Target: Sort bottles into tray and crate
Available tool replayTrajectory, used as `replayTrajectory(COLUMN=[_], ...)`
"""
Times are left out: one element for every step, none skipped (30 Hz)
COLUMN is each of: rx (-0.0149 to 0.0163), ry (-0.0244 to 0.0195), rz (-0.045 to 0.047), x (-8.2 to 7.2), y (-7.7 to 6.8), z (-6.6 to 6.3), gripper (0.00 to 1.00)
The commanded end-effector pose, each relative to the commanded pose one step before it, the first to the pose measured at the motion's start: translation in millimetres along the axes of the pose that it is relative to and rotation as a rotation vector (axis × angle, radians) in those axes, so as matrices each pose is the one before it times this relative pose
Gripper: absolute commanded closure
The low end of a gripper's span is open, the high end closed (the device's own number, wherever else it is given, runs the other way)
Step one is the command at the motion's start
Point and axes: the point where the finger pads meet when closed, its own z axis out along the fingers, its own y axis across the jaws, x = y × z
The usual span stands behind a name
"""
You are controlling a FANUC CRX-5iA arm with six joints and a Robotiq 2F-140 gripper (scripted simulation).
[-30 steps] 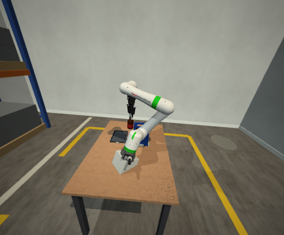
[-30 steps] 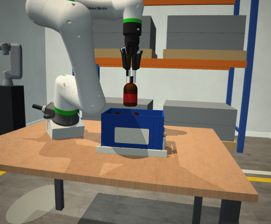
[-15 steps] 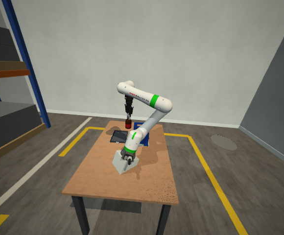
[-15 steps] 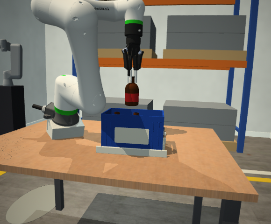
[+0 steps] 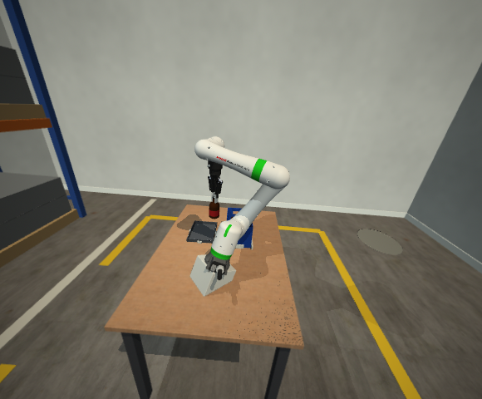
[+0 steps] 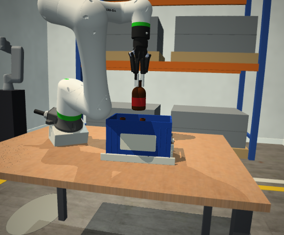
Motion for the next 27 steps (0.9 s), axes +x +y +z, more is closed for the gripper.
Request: replayTrajectory(rx=[0.00038,-0.00002,0.0,0.0,0.00019,-0.00001,-0.00001,-0.00001,-0.00001,-0.00001,-0.00001,-0.00001,-0.00001,-0.00001,-0.00001,-0.00001,-0.00001,-0.00001,-0.00001,0.0,0.0,0.00027,-0.00002,-0.00002,-0.00002,-0.00002,-0.00002], ry=[0.00015,0.00001,0.0,0.0,-0.00017,0.00001,0.00001,0.00001,0.00001,0.00001,0.00001,0.00001,0.00001,0.00001,0.00001,0.00001,0.00001,0.00001,0.00001,0.0,0.0,-0.00012,0.00001,0.00001,0.00001,0.00001,0.00001], rz=[0.00006,-0.00001,0.0,0.0,0.0001,-0.00001,-0.00001,-0.00001,-0.00001,-0.00001,-0.00001,-0.00001,-0.00001,-0.00001,-0.00001,-0.00001,-0.00001,-0.00001,-0.00001,0.0,0.0,0.00006,0.0,0.0,0.0,0.0,0.0], x=[-4.24,-1.41,0.0,0.0,-0.68,-1.21,-1.21,-1.21,-1.21,-1.21,-1.21,-1.21,-1.21,-1.21,-1.21,-1.21,-1.21,-1.21,-1.21,0.0,0.0,-0.93,-1.4,-1.4,-1.4,-1.4,-1.4], y=[-4.39,-1.42,0.0,0.0,-1.02,-1.6,-1.6,-1.6,-1.6,-1.6,-1.6,-1.6,-1.6,-1.6,-1.6,-1.6,-1.6,-1.6,-1.6,0.0,0.0,-0.77,-1.44,-1.44,-1.44,-1.44,-1.44], z=[-0.21,0.0,0.0,0.0,0.0,0.0,0.0,0.0,0.0,0.0,0.0,0.0,0.0,0.0,0.0,0.0,0.0,0.0,0.0,0.0,0.0,-0.01,0.0,0.0,0.0,0.0,0.0], gripper=[1.0,1.0,1.0,1.0,1.0,1.0,1.0,1.0,1.0,1.0,1.0,1.0,1.0,1.0,1.0,1.0,1.0,1.0,1.0,1.0,1.0,1.0,1.0,1.0,1.0,1.0,1.0])
